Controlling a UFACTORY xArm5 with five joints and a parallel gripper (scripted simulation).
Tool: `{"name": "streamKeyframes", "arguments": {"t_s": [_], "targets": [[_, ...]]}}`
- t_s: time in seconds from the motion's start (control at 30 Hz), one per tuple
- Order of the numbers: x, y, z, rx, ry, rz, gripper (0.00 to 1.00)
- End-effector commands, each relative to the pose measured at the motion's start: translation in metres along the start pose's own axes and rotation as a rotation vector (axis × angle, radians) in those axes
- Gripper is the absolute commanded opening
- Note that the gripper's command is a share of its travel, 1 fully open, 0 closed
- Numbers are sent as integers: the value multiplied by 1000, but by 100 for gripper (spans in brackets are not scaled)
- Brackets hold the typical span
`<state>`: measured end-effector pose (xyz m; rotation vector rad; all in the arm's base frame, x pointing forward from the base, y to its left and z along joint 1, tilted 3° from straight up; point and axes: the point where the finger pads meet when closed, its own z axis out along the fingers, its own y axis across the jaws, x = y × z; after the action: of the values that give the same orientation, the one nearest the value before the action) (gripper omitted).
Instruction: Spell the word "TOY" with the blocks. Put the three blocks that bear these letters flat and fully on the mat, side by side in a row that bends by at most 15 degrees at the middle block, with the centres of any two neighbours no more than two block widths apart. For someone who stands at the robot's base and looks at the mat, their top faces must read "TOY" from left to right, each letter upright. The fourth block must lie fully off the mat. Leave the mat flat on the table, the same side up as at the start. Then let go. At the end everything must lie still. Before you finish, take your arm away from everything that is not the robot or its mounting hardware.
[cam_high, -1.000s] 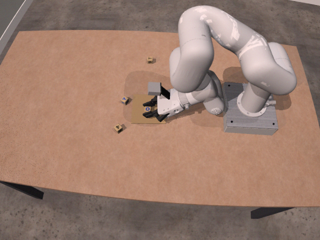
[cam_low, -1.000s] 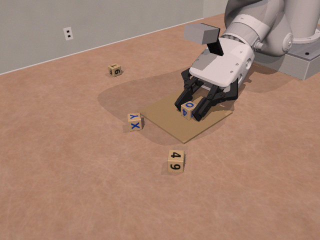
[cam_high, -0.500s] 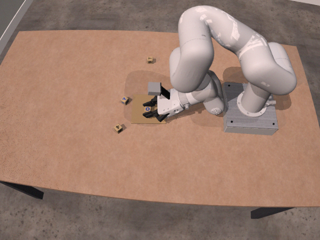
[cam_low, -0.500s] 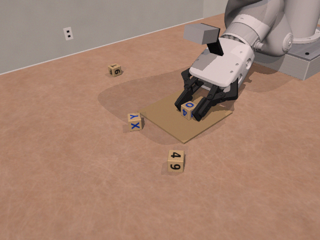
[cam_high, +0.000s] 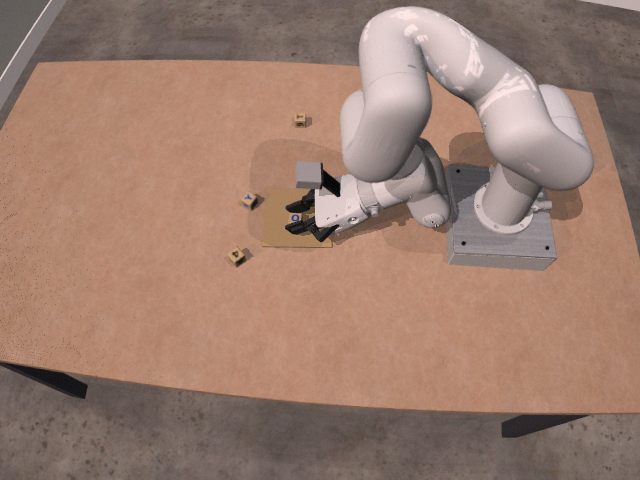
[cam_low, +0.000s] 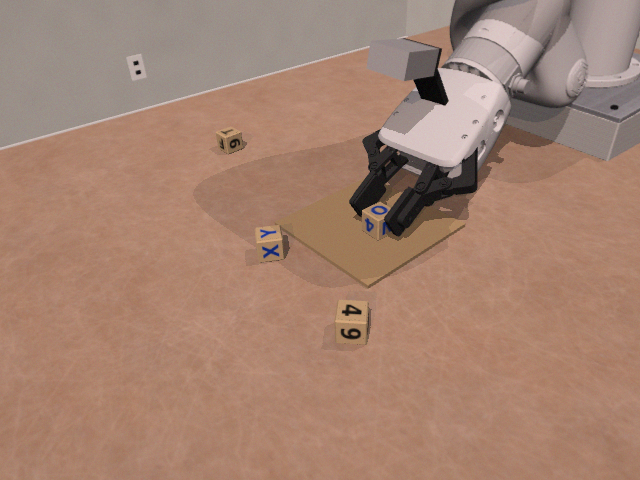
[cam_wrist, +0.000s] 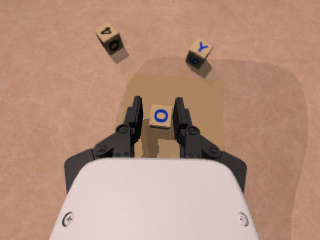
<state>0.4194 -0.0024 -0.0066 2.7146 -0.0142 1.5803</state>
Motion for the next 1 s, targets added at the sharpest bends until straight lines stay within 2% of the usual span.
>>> {"name": "streamKeyframes", "arguments": {"t_s": [0.0, 0.37, 0.7, 0.83, 0.97], "targets": [[10, 0, -6, 0, 2, 0, 42], [33, 0, -21, 0, 2, 0, 42], [36, 0, -22, 0, 0, 0, 42], [37, 0, -22, 0, -24, 0, 42], [38, 0, -22, 0, -87, 0, 42]]}}
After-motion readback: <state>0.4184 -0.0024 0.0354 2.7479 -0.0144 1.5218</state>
